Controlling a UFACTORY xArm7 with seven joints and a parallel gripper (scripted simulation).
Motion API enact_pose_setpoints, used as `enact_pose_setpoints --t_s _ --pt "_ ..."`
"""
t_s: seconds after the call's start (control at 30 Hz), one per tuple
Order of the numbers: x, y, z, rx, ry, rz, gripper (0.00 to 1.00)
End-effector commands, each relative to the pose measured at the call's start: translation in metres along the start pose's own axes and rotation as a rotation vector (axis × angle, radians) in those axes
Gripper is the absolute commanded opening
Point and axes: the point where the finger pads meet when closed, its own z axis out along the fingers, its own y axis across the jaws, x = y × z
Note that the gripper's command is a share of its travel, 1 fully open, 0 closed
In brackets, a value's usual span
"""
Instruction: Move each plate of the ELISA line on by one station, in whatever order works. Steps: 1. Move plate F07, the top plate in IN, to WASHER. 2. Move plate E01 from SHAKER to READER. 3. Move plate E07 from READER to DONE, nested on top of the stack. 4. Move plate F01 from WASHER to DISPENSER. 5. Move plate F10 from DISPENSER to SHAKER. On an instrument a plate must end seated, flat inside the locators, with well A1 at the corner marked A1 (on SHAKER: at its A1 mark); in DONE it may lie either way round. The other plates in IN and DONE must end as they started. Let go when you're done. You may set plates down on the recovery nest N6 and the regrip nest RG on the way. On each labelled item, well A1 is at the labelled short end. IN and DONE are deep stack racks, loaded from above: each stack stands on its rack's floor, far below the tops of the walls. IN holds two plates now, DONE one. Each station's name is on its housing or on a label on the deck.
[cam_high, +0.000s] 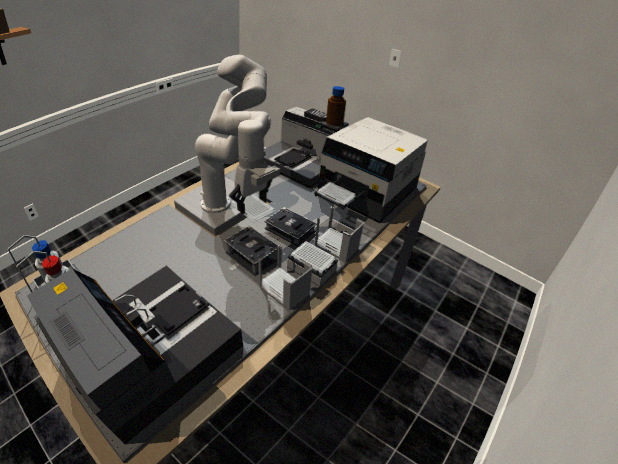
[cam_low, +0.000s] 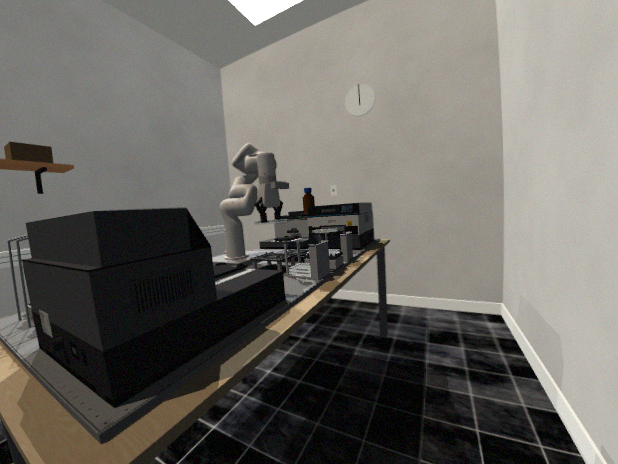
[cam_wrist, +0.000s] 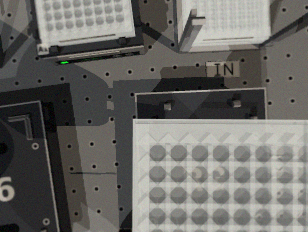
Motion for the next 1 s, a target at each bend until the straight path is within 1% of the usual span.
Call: enact_pose_setpoints --t_s 0.0,0.17,0.23,0.4,0.73,0.8,0.97 --pt "-0.007 -0.014 -0.001 -0.002 0.004 0.054 0.00" --pt "-0.014 -0.028 -0.001 -0.001 0.004 0.074 0.00" --pt "-0.014 -0.028 -0.001 -0.001 0.004 0.074 0.00" --pt "-0.020 -0.040 -0.001 -0.001 0.004 0.074 0.00" --pt "-0.036 -0.069 -0.001 -0.001 0.004 0.191 0.00" --pt "-0.036 -0.069 -0.001 -0.001 0.004 0.191 0.00" --pt "-0.043 -0.084 -0.001 -0.001 0.004 0.199 0.00"
